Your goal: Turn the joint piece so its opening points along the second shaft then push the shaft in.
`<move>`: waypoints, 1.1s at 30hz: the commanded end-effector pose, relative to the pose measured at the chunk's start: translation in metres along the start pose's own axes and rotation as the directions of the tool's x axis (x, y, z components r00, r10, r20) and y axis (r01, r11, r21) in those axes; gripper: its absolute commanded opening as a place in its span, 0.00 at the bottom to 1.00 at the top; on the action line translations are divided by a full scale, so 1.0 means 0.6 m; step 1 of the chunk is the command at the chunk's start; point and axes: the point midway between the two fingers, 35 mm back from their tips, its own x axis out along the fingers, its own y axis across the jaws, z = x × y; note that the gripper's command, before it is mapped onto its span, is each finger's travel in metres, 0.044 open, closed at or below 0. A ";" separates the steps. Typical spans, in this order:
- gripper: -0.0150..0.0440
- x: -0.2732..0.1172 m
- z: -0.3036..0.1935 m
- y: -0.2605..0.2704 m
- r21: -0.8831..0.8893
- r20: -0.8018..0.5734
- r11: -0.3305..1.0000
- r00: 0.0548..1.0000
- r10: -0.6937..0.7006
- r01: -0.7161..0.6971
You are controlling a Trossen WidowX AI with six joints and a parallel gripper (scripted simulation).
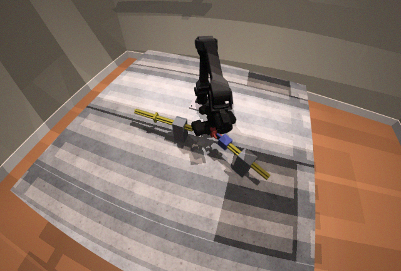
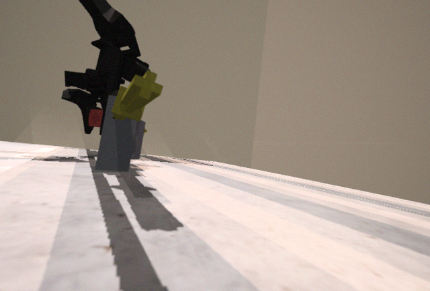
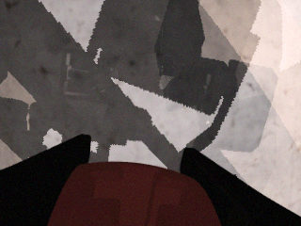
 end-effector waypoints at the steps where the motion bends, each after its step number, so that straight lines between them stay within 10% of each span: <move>1: 0.46 0.000 0.000 0.000 0.000 0.000 1.000 1.000 0.000 0.000; 6: 0.25 0.000 0.000 0.000 0.000 0.000 1.000 1.000 0.000 0.000; 33: 0.25 -0.003 -0.005 0.027 -0.325 0.010 0.945 0.999 0.031 -0.026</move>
